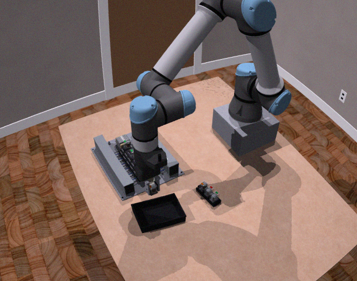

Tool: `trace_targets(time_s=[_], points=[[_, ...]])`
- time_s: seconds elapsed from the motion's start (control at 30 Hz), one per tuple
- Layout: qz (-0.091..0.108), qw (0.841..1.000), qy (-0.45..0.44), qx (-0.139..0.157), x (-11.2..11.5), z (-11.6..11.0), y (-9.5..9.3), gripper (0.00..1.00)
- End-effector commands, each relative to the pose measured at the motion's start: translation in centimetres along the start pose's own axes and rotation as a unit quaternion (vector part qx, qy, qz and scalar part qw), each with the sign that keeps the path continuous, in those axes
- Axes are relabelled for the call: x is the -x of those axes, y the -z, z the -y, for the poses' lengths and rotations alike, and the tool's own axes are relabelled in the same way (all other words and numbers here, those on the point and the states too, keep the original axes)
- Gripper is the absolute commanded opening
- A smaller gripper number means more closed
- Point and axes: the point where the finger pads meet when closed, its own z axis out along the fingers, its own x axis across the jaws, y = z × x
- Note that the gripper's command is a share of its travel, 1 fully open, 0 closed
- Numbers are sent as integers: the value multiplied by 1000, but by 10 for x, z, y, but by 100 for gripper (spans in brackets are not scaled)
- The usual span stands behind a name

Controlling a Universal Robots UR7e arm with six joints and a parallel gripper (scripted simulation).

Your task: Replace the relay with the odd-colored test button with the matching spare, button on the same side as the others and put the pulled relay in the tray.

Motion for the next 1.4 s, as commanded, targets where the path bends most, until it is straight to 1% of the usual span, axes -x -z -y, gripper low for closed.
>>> trace_targets(time_s=[0.0, 0.3, 0.47, 0.87, 1.03, 1.37], points=[[0, 1000, 0, 1, -6, 25, -3, 0], [0, 1000, 0, 1, -6, 25, -3, 0], [0, 1000, 0, 1, -14, 65, -9, 0], [0, 1000, 0, 1, -14, 65, -9, 0], [0, 1000, 0, 1, -12, 55, -7, 0], [0, 1000, 0, 1, -12, 55, -7, 0]])
